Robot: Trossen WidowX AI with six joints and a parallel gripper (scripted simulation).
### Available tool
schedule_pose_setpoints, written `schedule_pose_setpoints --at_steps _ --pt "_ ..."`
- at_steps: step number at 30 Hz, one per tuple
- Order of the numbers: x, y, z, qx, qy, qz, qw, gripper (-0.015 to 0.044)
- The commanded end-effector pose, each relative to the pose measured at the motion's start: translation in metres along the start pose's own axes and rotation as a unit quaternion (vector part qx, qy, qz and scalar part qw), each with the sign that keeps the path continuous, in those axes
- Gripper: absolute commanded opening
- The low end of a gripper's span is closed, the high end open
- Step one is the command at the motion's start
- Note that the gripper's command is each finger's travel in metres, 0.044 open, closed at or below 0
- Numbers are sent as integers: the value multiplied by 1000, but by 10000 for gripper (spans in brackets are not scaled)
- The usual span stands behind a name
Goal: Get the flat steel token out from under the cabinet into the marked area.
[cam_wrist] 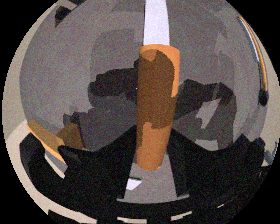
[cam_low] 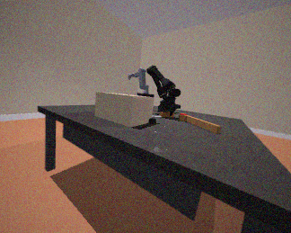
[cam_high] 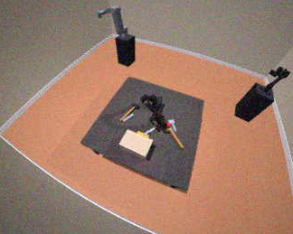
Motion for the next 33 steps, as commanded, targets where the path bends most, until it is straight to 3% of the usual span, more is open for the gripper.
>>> schedule_pose_setpoints --at_steps 1,33 --pt "4 1 6 -1 2 -2 1000 0" --pt "28 1 33 -3 1 -1 1000 0"
Point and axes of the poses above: the point midway between the two fingers, 35 mm back from their tips, its own y axis back along the fingers, its own z axis across the jaws, x = y × z, the point moved 5 cm from there along y, back along the fingers, and after that the axes turned 6 degrees about -y, right-handed, at the moved point
